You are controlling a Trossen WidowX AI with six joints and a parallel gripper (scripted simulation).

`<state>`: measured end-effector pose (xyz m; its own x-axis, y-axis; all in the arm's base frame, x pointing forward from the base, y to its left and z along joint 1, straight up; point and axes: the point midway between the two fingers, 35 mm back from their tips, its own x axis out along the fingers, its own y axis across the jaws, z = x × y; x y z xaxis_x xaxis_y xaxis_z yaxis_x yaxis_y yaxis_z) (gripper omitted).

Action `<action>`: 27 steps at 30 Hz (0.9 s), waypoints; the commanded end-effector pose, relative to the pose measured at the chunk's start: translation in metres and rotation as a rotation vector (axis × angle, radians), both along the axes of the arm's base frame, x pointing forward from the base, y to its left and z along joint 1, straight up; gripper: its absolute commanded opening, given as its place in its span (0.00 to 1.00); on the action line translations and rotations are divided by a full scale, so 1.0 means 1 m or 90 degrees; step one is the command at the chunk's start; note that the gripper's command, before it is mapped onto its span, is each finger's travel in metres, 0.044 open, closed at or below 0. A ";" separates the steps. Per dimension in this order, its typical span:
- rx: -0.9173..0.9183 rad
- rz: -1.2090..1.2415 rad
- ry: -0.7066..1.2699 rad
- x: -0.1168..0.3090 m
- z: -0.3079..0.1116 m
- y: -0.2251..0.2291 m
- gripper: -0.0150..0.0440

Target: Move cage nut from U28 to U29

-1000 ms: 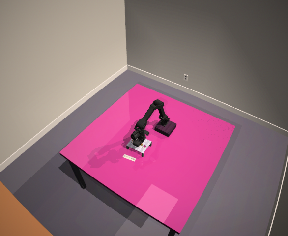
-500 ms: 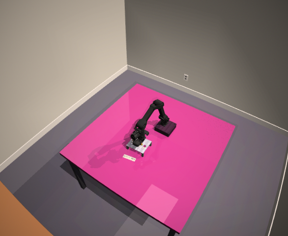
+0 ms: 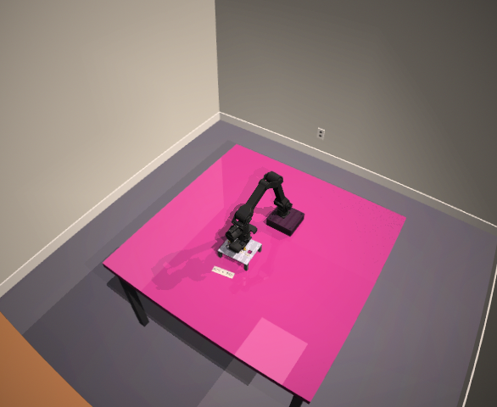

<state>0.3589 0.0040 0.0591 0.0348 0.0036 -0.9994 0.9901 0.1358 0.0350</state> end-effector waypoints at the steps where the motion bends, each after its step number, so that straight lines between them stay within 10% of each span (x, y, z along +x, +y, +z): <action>1: 0.000 0.000 0.000 0.000 0.000 0.000 0.32; 27: -0.001 0.026 0.000 -0.002 0.000 -0.001 0.32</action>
<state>0.3576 0.0029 0.0594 0.0342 0.0034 -0.9994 0.9849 0.1695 0.0343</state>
